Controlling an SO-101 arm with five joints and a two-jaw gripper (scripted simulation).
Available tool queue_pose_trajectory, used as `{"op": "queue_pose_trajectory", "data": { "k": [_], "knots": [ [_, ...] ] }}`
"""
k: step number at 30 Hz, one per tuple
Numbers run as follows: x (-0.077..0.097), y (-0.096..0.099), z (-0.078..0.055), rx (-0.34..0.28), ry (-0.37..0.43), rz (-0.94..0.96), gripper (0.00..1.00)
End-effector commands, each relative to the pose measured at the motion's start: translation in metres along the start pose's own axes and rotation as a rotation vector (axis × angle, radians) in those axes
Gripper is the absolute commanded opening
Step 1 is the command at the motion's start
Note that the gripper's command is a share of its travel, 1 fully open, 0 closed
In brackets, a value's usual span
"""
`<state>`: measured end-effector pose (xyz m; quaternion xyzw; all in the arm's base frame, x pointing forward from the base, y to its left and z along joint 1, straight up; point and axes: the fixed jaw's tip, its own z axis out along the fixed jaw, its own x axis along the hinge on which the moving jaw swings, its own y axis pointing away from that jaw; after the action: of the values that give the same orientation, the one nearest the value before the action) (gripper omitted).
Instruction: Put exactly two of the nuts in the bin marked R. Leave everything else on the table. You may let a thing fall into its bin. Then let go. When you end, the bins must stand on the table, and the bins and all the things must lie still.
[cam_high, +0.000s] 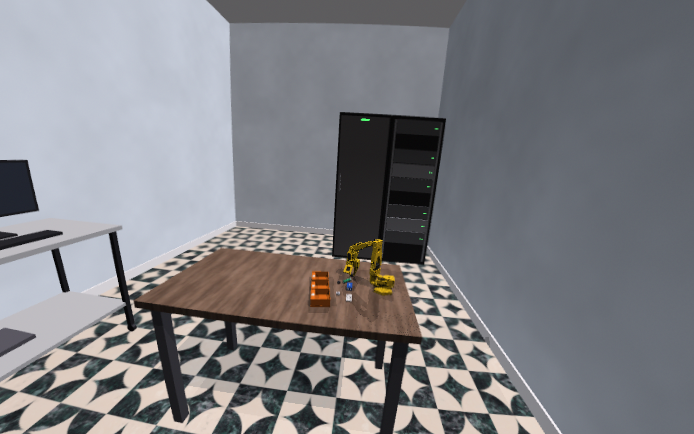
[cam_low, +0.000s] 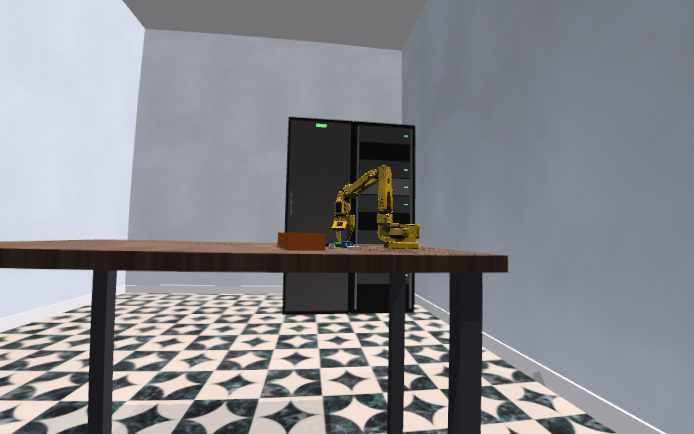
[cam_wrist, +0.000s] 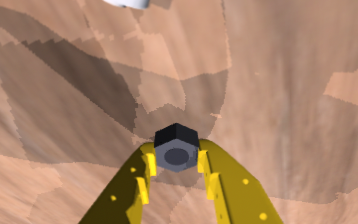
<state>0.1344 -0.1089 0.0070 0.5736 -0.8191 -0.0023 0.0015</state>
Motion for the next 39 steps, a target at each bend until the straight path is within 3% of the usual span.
{"op": "queue_pose_trajectory", "data": {
  "k": [1,29,39],
  "knots": [
    [0.002,-0.002,-0.002,0.018,0.005,-0.002,0.00],
    [0.002,-0.002,-0.003,0.018,0.005,-0.002,0.00],
    [0.002,-0.005,-0.021,0.018,0.005,-0.002,0.00]
  ]
}}
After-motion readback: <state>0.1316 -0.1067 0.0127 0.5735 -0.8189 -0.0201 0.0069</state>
